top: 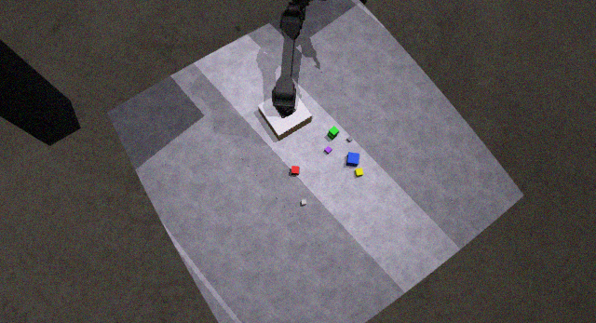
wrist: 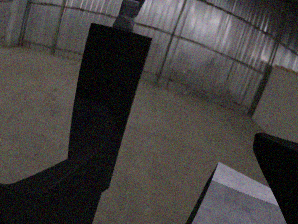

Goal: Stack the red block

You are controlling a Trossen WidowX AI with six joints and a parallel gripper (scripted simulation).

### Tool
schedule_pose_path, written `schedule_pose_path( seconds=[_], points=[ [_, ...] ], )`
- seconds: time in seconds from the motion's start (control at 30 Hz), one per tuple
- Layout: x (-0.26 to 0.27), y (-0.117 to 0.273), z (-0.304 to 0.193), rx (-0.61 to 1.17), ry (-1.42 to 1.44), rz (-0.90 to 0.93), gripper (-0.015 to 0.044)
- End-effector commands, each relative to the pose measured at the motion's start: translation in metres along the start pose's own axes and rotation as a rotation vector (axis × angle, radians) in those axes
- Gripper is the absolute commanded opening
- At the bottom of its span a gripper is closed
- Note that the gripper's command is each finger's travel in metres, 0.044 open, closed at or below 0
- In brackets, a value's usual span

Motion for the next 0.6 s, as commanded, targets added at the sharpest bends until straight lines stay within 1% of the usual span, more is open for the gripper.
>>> schedule_pose_path(
  seconds=[0.0,0.03,0.3,0.57],
  points=[
    [-0.002,-0.001,-0.001,0.004,0.0,-0.002,0.0426],
    [-0.008,-0.003,-0.004,0.014,0.0,-0.007,0.044],
    [-0.102,-0.026,-0.049,0.185,-0.016,-0.096,0.044],
    [-0.198,-0.025,-0.093,0.355,-0.067,-0.194,0.044]
  ],
)
Point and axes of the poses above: the point midway between the two fingers, 35 mm back from their tips, its own y axis back along the fingers, its own x axis across the jaws, z = x × y, the point moved 10 cm from there along y, back along the fingers, and after that the axes turned 13 degrees about y, right-handed, at the moved point
